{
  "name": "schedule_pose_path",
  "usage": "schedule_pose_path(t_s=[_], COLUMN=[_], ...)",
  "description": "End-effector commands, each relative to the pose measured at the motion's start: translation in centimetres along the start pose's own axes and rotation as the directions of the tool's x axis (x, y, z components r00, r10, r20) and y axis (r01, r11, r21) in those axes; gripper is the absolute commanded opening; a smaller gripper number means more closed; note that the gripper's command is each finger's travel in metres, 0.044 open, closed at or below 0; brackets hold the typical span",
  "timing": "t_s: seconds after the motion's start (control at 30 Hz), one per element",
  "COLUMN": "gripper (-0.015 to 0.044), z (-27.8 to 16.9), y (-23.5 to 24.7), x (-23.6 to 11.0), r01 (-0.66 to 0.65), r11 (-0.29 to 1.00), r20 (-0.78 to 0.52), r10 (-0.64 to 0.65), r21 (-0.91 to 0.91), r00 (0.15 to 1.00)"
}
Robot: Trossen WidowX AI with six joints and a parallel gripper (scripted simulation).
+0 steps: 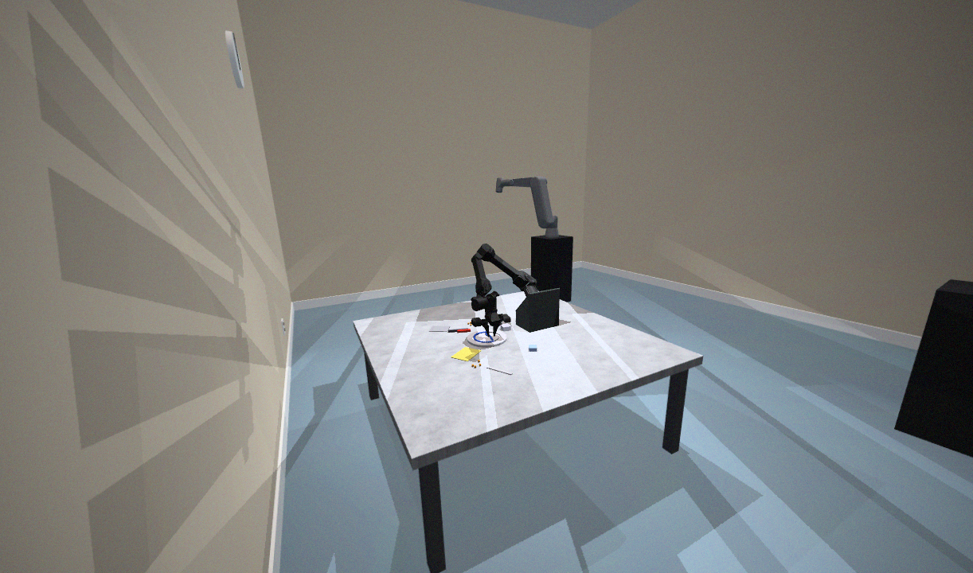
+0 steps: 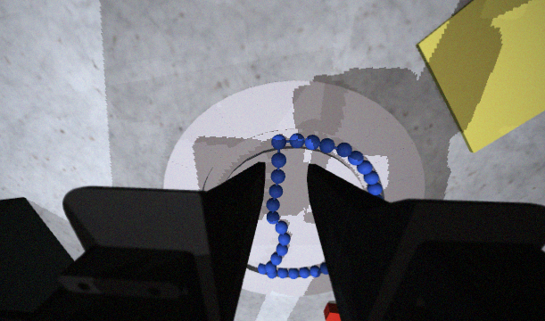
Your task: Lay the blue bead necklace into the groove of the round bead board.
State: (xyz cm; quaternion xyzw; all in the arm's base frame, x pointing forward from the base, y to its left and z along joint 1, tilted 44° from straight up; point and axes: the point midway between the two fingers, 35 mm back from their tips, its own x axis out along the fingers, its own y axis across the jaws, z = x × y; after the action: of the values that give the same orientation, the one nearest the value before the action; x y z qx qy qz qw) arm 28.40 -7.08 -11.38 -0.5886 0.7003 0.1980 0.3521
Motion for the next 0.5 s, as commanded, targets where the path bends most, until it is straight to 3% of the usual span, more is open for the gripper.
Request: schedule_pose_path(t_s=[0.0,0.4,0.47], gripper=[0.0120,0.0120,0.0067], z=[0.0,-0.1,-0.1], y=[0.3,0.4,0.3], x=[0.8,2.0,1.8], r01=[-0.005,-0.009,-0.007], r11=[1.000,1.000,1.000], r20=[-0.009,-0.011,-0.004], r10=[0.005,0.009,0.007], r21=[-0.010,-0.014,-0.007], r00=[1.000,1.000,1.000])
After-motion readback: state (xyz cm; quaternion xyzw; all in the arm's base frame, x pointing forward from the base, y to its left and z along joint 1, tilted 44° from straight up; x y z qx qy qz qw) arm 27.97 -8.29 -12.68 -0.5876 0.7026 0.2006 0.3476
